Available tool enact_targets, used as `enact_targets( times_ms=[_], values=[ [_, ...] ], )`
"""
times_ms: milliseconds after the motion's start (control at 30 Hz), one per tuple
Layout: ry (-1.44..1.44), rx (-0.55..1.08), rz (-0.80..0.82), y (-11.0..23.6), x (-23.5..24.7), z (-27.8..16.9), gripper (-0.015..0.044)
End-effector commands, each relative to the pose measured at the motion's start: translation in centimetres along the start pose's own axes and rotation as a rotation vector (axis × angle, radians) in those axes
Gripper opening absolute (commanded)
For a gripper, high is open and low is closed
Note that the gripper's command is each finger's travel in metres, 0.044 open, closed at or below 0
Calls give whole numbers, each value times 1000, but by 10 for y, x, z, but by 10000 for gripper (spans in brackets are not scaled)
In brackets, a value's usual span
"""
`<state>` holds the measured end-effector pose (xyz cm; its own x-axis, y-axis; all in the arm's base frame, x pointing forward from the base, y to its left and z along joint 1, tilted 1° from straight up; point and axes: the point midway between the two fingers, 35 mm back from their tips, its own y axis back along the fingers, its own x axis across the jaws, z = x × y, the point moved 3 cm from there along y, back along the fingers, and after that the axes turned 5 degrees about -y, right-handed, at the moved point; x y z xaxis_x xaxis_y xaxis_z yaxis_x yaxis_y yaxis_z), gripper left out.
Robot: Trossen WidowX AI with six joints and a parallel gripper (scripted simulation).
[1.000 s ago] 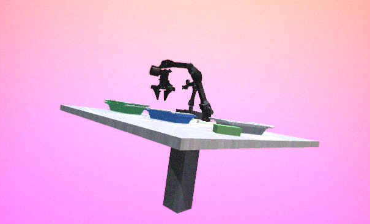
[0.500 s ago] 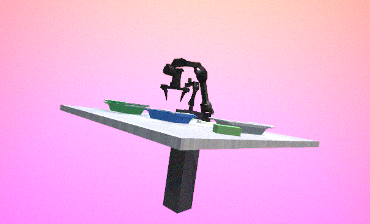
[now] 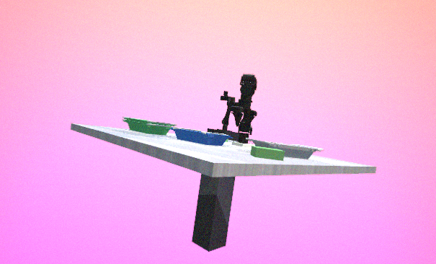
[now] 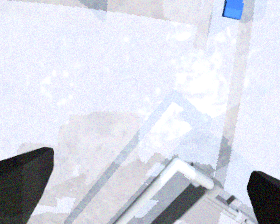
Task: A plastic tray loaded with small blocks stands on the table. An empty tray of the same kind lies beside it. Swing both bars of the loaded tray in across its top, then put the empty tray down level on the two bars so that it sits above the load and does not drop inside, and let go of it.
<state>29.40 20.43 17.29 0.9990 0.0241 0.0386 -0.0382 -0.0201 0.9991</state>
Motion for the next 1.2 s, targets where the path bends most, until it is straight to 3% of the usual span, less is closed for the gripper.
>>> enact_targets(
  times_ms=[0,333,733,1167],
  values=[
    [345,5,-5,-6,-52,-46,440],
    [1041,15,-17,-21,-176,-102,440],
    [1052,15,-17,-25,-177,-103,440],
    [1052,15,-17,-81,-176,-105,440]
  ],
)
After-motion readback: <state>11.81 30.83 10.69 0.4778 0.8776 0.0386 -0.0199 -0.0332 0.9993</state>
